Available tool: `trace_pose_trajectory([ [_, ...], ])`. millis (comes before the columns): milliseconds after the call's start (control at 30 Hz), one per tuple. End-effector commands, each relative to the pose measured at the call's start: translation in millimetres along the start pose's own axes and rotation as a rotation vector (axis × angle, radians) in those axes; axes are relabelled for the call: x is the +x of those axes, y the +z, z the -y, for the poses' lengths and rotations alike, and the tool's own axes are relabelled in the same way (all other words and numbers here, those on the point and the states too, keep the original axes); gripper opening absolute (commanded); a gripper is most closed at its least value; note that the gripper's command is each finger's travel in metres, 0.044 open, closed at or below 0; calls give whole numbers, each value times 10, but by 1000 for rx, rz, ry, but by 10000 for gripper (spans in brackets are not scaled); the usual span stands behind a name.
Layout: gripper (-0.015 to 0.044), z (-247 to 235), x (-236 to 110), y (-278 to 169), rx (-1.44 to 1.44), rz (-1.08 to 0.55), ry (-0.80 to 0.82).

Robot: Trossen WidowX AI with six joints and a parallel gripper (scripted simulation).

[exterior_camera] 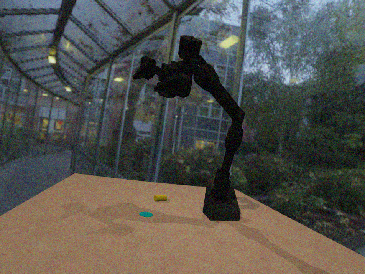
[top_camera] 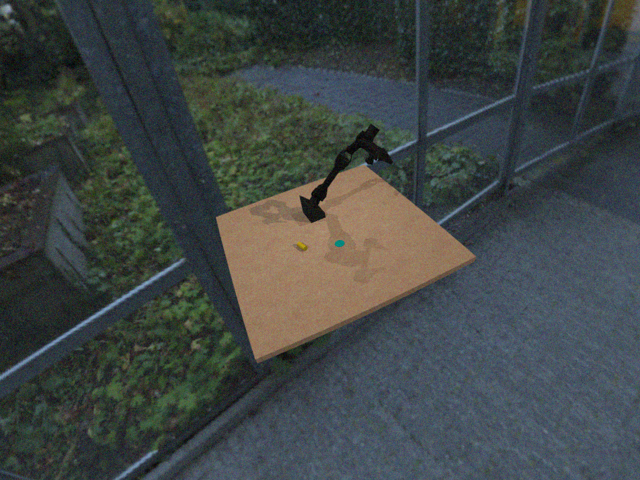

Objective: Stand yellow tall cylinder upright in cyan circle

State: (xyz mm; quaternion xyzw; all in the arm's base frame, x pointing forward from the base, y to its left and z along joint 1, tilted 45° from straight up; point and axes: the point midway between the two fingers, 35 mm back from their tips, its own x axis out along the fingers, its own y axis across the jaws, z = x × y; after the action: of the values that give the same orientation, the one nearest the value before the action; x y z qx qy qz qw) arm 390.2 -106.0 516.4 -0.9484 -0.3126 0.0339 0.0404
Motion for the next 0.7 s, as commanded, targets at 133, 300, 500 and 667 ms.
trace_pose_trajectory([
  [133,309,-409,10,359,-164,52,64],
  [300,309,-919,-29,939,-398,160,121],
  [500,309,-1349,-131,1628,-645,307,124],
  [667,309,-1574,-239,2151,-818,417,81],
])
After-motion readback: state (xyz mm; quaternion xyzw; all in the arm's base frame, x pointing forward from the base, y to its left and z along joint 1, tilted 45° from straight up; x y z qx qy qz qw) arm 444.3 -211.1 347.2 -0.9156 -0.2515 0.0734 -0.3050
